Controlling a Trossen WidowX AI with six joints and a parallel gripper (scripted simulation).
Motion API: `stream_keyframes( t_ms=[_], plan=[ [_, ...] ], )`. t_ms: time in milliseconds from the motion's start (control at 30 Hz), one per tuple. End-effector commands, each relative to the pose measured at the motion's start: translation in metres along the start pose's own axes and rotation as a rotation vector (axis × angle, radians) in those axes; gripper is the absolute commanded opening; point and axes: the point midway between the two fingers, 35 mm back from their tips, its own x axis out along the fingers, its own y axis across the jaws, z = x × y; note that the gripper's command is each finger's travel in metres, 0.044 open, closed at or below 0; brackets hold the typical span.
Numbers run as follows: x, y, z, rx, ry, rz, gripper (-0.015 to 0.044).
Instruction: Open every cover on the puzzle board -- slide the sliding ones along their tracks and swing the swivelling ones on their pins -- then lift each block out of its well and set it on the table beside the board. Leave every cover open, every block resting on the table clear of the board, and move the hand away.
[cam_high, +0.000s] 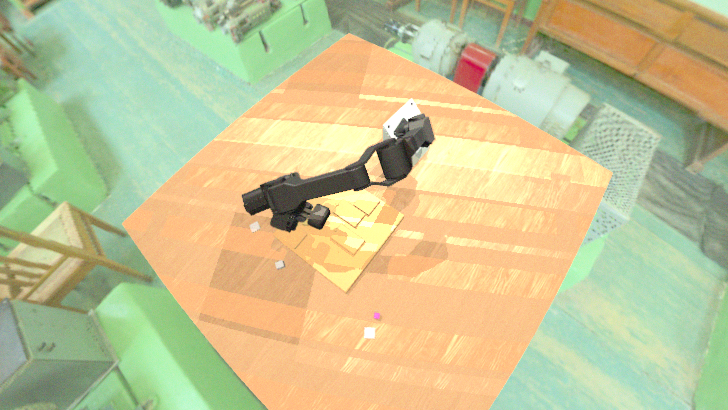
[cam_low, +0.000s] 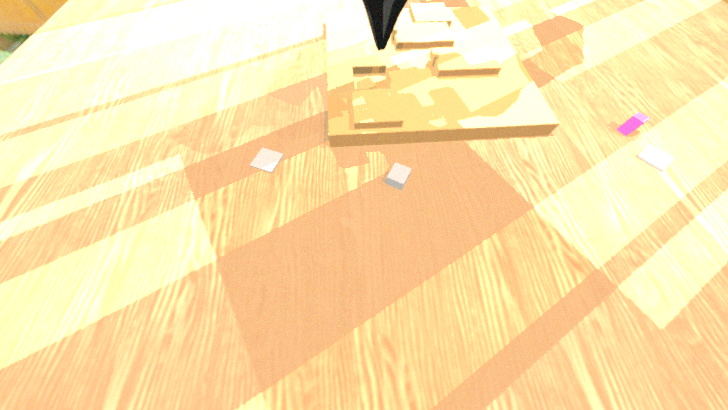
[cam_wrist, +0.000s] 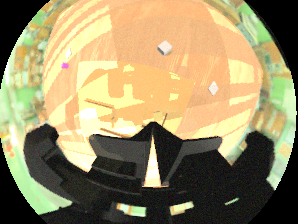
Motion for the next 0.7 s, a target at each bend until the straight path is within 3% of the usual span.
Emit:
stream_keyframes(
  t_ms=[0, 667],
  plan=[
    [-0.008, 0.009, -0.012, -0.150, -0.005, -0.011, 0.0000],
    [-0.014, 0.062, -0.099, -0.935, 0.003, -0.013, 0.0000]
  ],
)
